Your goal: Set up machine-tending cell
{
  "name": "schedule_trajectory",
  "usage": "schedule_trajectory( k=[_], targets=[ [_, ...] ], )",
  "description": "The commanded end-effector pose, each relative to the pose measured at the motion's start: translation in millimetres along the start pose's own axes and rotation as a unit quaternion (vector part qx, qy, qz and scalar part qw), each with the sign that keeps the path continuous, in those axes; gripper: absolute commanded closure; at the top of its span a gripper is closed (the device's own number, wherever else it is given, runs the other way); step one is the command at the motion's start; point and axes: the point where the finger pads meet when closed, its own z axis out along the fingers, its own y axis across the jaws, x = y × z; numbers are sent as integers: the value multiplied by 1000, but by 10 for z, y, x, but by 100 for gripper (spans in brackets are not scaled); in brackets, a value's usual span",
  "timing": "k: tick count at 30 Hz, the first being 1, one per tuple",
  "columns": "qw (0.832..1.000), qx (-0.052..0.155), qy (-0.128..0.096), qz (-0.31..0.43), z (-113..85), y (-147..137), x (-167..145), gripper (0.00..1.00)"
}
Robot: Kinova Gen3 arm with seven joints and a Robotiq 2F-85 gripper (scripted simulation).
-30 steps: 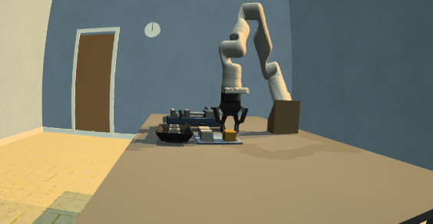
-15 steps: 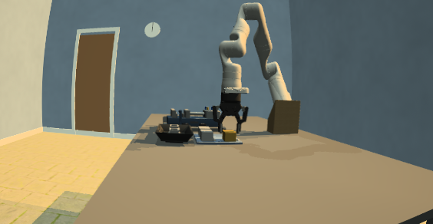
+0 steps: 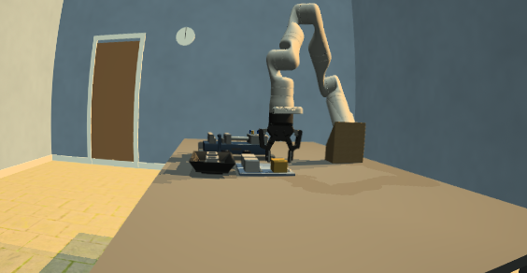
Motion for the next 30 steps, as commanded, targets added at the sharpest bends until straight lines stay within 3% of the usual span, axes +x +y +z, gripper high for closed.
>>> schedule_trajectory(
  k=[1, 15, 23, 25, 30],
  targets=[
    [1000, -1, 1, 0, -10, 4, 6, 33],
    [1000, -1, 1, 0, -81, 4, 6, 33],
    [1000, -1, 1, 0, -408, 4, 5, 33],
    [1000, -1, 1, 0, -408, 4, 5, 33],
    [1000, -1, 1, 0, -707, 3, 5, 33]
  ],
)
